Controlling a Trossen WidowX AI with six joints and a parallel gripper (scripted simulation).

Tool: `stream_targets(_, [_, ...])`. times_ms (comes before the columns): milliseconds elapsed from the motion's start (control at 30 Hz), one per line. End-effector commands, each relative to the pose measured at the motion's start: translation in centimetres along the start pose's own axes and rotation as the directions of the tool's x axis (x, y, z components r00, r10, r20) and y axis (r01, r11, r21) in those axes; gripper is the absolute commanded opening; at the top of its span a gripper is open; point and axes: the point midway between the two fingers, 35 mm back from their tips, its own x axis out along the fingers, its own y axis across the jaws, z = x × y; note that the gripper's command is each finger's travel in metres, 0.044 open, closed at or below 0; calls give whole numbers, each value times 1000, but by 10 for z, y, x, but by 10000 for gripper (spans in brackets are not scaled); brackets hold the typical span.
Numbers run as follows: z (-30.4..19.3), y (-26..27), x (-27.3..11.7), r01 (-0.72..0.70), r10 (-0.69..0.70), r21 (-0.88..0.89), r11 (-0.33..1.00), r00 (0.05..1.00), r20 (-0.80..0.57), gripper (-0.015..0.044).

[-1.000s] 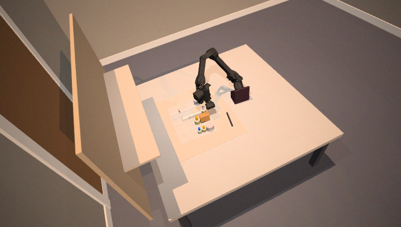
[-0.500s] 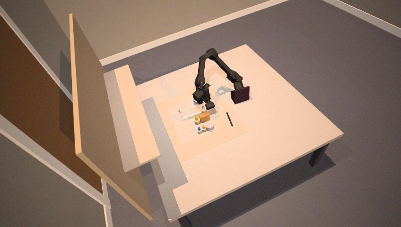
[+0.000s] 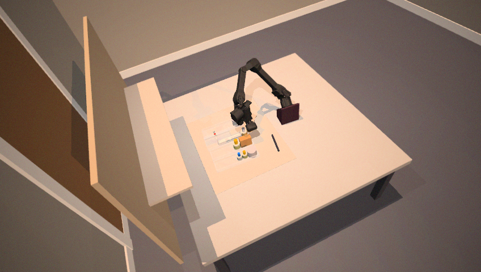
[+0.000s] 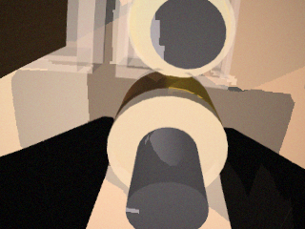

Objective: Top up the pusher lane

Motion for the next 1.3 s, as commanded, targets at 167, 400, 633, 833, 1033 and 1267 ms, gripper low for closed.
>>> stream_targets(167, [9, -1, -1, 2, -2, 11, 1000, 1000, 16, 0])
stream_targets(400, [12, -2, -2, 2, -2, 11, 1000, 1000, 16, 0])
stream_targets(633, [14, -2, -2, 2, -2, 11, 1000, 1000, 16, 0])
stream_targets(833, [16, -2, -2, 2, -2, 11, 1000, 1000, 16, 0])
stream_targets(1033, [19, -2, -2, 2, -2, 11, 1000, 1000, 16, 0])
stream_targets(1267, [21, -2, -2, 2, -2, 11, 1000, 1000, 16, 0])
